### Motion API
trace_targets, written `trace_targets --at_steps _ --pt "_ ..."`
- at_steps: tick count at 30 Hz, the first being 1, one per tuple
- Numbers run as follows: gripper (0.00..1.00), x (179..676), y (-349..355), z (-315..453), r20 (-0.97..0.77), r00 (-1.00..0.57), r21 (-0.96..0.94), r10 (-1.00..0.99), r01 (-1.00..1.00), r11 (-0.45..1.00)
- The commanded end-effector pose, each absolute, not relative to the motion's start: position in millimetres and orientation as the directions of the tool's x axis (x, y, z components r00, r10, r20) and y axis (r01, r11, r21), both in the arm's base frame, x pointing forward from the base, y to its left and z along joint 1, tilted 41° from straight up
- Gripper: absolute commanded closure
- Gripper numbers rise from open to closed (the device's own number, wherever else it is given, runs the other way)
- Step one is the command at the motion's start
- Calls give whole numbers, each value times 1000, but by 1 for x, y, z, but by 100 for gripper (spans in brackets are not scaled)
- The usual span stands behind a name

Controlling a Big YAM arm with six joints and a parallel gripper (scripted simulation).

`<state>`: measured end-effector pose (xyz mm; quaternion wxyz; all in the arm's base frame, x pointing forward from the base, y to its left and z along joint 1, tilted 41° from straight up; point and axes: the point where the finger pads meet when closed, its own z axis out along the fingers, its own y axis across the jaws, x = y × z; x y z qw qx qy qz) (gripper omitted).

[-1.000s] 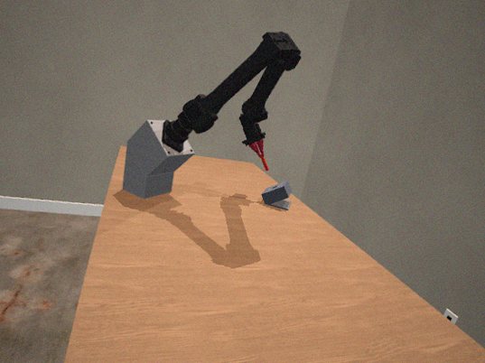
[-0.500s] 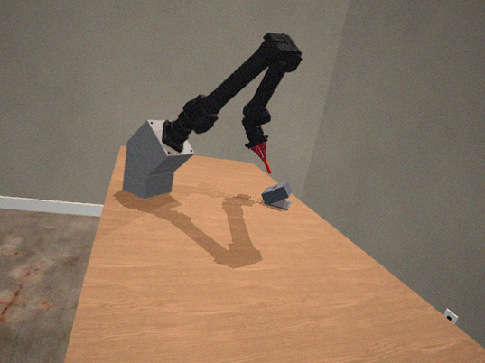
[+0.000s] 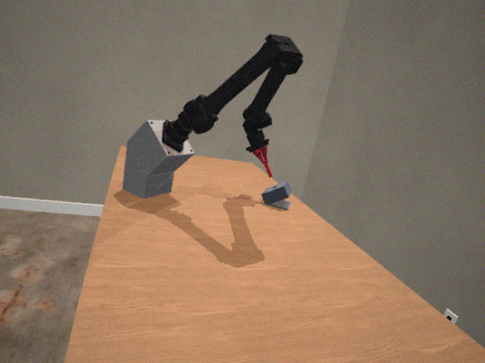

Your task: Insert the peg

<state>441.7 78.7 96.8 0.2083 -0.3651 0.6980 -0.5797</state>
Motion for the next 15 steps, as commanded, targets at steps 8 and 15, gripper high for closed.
trace_targets --at_steps 8,15 --pt "100 450 70 91 148 -645 -959 -749 -278 49" --pt "100 453 66 90 149 -645 -959 -750 -279 49"
